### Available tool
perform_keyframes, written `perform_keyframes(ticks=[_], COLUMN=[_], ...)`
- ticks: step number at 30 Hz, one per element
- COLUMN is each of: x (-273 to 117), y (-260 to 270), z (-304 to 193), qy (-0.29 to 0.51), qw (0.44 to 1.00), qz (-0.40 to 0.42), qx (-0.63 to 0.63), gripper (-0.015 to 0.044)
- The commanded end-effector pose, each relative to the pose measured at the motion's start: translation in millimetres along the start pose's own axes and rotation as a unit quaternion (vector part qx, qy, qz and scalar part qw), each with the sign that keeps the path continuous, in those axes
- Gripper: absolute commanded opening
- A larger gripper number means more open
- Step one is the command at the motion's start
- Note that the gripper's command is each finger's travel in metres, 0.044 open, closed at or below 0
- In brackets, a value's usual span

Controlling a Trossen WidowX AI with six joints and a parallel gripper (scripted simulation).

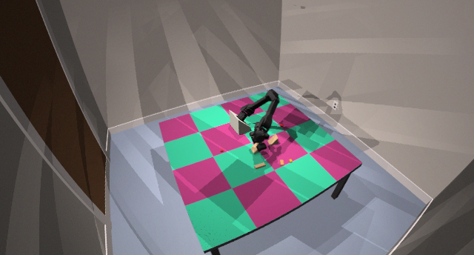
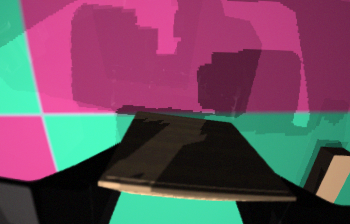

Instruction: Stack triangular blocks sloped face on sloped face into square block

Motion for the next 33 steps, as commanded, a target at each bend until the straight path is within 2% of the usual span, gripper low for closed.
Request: perform_keyframes(ticks=[1,30,33], x=[-0.8,25.5,23.9], y=[-0.2,0.2,-0.2], z=[0.5,0.0,0.8], qy=[0.002,0.0,0.002], qw=[1.0,1.0,1.0], qz=[-0.001,-0.001,-0.002], qx=[-0.004,0.003,-0.001], gripper=[0.0,0.0,0.0079])
Point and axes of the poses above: the point midway between the two fingers, 35 mm back from their tips, its own x axis out along the fingers, its own y axis across the jaws, z = x × y, the point moved 8 cm from there along -x, back along the fingers, and after that the axes turned 3 degrees about -x, right-handed, at the moved point
